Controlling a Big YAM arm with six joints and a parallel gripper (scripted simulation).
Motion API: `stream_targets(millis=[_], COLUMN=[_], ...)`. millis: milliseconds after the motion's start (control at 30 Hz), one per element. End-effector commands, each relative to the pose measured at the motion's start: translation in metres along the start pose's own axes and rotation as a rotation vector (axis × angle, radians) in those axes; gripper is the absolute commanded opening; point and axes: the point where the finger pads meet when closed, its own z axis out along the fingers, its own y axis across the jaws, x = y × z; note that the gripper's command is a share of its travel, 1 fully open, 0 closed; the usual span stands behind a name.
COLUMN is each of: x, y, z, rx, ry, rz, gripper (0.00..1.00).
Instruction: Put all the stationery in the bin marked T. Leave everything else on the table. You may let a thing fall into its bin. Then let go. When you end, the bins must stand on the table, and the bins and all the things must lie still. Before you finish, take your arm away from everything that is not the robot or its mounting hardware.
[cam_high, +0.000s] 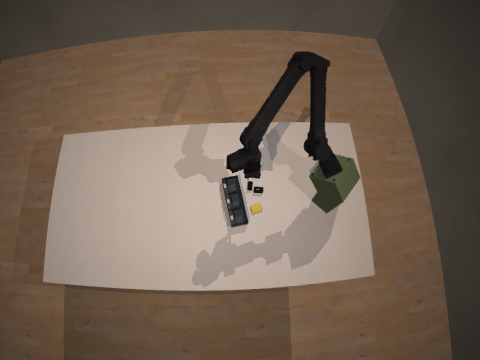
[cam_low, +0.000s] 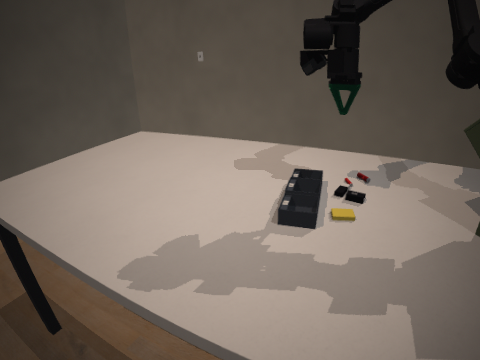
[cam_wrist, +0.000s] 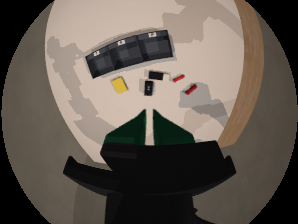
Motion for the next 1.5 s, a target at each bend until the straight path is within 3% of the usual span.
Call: stream_targets(millis=[0,67,133,167,200,433,867,1067,1467], x=[0.018,0.034,0.034,0.034,0.017,0.031,0.015,0.024,0.014], y=[0.000,-0.004,-0.004,-0.004,-0.002,-0.002,-0.006,-0.006,-0.007], z=[-0.005,-0.001,-0.001,-0.001,-0.006,0.002,-0.001,0.000,0.002], rx=[0.000,0.000,-0.001,-0.001,-0.007,0.005,0.005,0.006,0.008], ry=[-0.036,-0.035,-0.035,-0.035,-0.049,-0.022,-0.033,-0.024,-0.028], rz=[-0.045,-0.045,-0.045,-0.045,-0.031,-0.051,-0.021,-0.028,-0.019], gripper=[0.09,0.09,0.09,0.09,0.09,0.09,0.09,0.09,0.09])
